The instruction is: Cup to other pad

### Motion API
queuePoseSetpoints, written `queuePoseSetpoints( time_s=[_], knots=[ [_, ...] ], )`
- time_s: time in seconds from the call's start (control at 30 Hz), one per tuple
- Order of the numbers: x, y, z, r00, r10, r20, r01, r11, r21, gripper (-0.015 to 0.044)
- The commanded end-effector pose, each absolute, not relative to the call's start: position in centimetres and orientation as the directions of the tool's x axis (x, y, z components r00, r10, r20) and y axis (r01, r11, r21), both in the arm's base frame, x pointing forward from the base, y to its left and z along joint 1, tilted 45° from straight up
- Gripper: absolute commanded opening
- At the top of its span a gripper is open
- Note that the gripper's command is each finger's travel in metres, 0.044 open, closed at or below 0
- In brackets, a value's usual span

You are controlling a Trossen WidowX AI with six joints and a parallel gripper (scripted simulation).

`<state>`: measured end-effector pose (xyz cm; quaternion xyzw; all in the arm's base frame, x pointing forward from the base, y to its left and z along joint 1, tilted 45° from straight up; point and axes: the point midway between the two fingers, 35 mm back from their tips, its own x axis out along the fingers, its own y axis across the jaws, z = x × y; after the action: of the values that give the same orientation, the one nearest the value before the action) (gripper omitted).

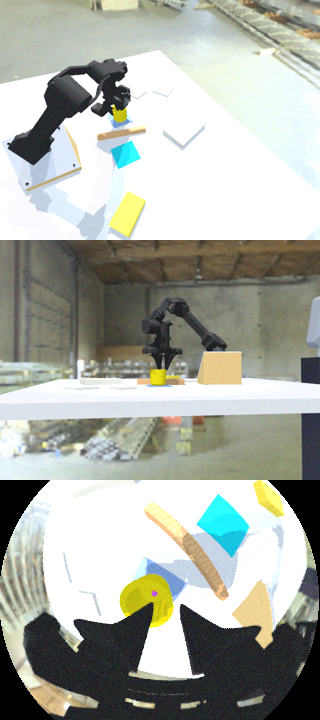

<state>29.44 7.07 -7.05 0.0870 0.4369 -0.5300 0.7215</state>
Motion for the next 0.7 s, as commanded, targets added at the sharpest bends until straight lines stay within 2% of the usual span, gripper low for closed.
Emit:
queuePoseSetpoints(
  time_s=[0.0, 0.67],
  knots=[
    [29.3, 6.5, -7.5, 0.055, -0.693, -0.719, 0.837, 0.425, -0.346, 0.0167],
    [29.5, 4.9, -9.1, 0.054, -0.692, -0.720, 0.841, 0.420, -0.340, 0.0160]
  ],
)
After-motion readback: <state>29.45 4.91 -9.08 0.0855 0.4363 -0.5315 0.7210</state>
